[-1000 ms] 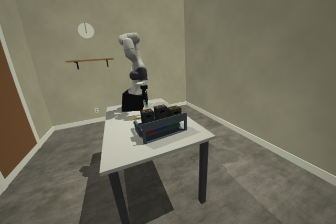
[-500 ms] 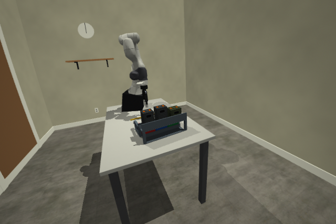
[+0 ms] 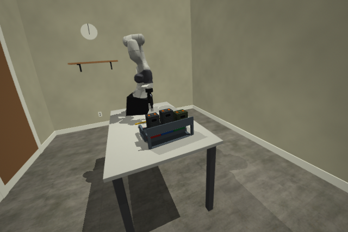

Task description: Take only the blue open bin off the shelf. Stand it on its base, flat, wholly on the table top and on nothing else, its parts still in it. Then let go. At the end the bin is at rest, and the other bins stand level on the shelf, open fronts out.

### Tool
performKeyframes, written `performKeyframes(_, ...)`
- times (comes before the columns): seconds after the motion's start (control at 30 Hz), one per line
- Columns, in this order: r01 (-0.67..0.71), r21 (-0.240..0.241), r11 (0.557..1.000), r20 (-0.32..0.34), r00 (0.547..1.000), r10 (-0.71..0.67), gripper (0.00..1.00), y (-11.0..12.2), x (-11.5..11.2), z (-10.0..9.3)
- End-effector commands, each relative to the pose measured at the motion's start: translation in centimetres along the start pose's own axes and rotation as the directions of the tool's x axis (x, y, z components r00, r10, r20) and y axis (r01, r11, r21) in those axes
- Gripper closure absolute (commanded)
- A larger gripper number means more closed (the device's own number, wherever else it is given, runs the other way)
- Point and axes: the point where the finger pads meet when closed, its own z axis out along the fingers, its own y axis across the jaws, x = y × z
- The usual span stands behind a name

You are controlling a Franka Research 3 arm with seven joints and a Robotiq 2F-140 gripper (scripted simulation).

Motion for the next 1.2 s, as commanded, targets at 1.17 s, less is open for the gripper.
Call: performKeyframes(1.17,0.04,-0.017,0.999,0.009,0.999,-0.04,0.43,-0.1,-0.4,-1.0)
